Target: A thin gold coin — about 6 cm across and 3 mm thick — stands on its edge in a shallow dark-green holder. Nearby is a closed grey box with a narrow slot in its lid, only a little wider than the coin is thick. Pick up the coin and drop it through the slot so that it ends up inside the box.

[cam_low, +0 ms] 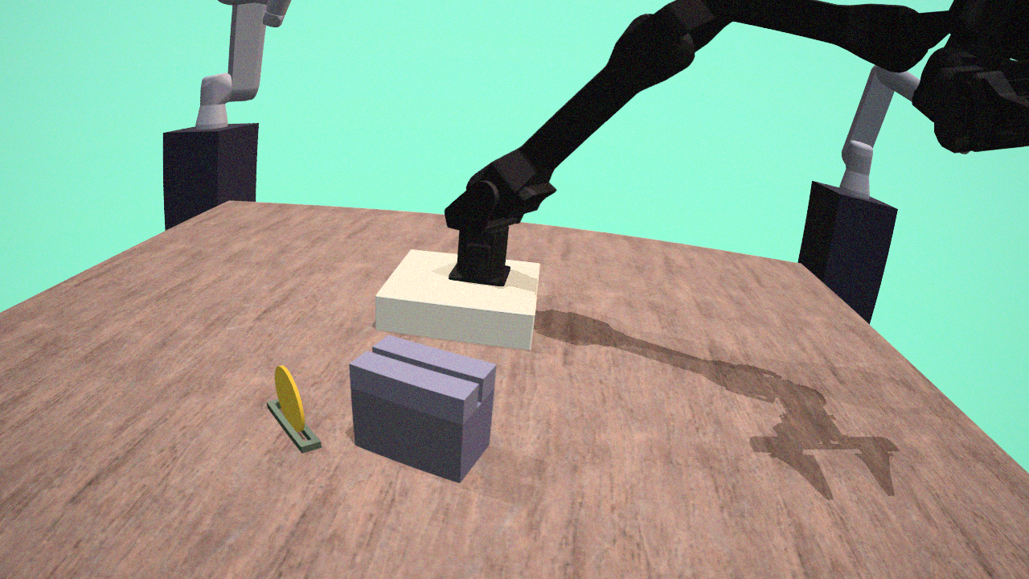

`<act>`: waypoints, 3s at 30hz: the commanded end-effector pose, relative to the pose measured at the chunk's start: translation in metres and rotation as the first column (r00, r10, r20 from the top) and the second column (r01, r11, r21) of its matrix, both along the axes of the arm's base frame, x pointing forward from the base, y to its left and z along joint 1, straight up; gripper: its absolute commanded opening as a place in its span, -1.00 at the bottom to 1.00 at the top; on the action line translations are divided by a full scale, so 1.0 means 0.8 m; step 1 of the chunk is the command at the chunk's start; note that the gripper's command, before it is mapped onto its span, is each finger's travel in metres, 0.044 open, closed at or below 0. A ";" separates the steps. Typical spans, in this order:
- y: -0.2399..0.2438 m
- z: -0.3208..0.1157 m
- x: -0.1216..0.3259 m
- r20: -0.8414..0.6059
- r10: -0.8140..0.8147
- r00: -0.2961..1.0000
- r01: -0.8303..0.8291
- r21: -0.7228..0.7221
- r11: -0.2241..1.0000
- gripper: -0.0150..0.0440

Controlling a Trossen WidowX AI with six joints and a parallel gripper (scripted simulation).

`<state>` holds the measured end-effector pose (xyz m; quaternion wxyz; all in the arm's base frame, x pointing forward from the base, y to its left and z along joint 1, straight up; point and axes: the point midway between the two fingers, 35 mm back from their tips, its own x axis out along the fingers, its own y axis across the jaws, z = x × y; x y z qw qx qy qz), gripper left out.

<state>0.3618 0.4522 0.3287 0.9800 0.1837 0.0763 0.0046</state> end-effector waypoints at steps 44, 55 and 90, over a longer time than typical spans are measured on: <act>-0.702 -0.257 -0.053 -0.986 0.119 0.113 -0.941 -0.068 0.330 0.05; -0.701 -0.298 -0.050 -0.986 0.119 0.113 -0.941 -0.068 0.330 0.05; -0.700 -0.362 -0.045 -0.986 0.120 0.113 -0.941 -0.068 0.331 0.05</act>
